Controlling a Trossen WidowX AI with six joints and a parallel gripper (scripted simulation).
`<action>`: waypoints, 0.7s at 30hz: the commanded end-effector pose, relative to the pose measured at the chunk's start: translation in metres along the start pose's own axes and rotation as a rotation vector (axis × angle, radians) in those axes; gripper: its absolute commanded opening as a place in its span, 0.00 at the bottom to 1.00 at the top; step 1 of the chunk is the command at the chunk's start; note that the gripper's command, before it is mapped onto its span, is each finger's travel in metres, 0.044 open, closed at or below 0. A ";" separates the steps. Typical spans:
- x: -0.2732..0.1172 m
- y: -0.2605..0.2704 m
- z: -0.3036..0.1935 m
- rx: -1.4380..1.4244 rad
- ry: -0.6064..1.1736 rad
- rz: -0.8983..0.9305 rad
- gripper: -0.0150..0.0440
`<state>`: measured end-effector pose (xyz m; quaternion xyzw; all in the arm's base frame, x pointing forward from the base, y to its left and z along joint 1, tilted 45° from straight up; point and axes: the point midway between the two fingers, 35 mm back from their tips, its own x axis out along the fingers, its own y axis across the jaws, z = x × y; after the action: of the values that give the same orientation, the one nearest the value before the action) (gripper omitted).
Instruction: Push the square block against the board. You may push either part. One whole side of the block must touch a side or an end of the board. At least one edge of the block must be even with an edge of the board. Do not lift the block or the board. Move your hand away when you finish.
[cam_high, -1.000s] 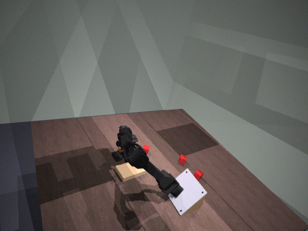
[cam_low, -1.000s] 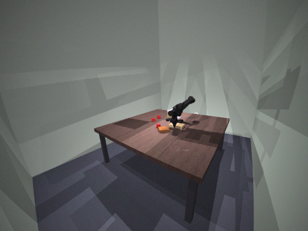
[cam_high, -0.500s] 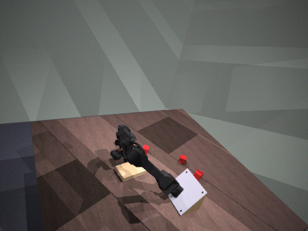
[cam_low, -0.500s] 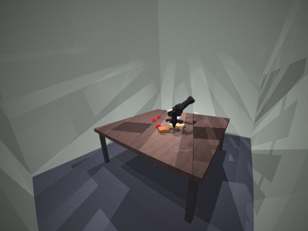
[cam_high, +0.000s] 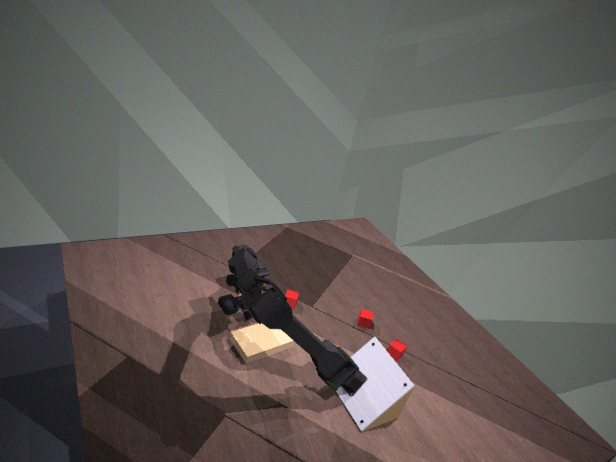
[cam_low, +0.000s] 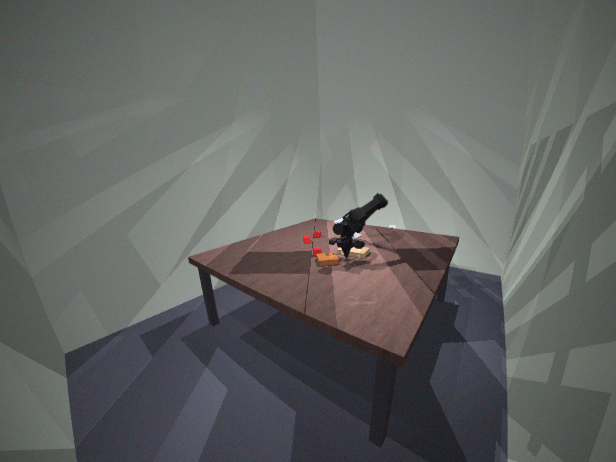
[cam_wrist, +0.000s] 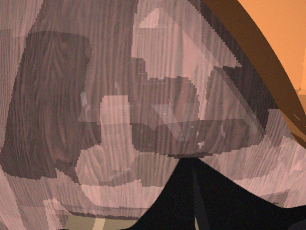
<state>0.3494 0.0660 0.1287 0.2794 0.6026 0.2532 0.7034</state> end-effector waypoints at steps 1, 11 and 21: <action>0.002 -0.001 0.006 0.006 0.006 0.003 0.25; -0.053 -0.001 0.003 0.007 0.007 0.001 0.25; -0.068 -0.040 -0.085 0.012 0.012 -0.019 0.25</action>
<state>0.2865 0.0039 0.1455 0.2804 0.6107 0.2457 0.6986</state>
